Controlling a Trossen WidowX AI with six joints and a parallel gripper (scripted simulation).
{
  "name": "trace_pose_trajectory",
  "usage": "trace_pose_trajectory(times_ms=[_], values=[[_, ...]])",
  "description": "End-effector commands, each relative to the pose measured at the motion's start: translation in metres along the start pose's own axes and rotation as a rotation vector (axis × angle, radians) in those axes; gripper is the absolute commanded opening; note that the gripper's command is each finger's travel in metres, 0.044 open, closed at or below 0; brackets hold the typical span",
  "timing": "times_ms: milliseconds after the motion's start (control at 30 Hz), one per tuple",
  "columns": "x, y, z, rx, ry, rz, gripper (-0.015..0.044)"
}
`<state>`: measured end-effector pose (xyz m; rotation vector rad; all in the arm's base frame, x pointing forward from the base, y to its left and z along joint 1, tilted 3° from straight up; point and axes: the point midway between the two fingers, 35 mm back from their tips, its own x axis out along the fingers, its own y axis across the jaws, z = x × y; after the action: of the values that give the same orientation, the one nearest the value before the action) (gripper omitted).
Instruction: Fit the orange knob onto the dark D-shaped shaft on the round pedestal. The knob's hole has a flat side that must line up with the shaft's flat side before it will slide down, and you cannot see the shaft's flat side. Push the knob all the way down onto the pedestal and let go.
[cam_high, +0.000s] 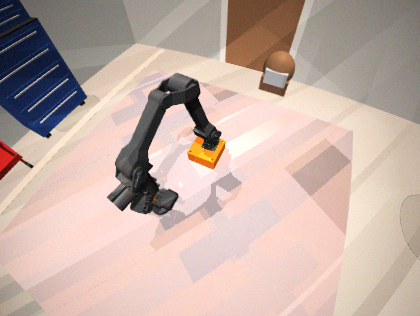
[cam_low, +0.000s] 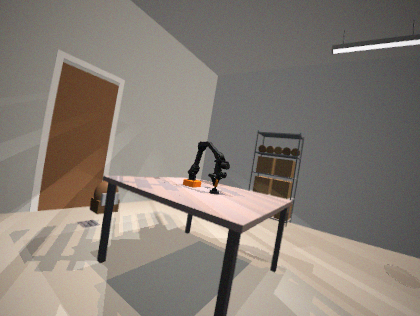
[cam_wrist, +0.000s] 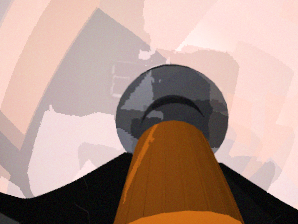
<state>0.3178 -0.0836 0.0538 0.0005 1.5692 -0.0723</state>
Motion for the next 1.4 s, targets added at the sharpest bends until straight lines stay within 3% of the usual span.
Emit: trace_pose_trajectory(times_ms=[0,933,1167,1367], values=[[-0.0021,-0.0007,0.001,0.0,-0.011,-0.005,0.0],[-0.0036,-0.0008,0.0003,0.0,-0.011,-0.005,0.0],[-0.0025,-0.0011,0.0,-0.199,-0.01,-0.006,0.0],[-0.0004,-0.002,0.0013,-0.209,-0.01,-0.006,0.0]])
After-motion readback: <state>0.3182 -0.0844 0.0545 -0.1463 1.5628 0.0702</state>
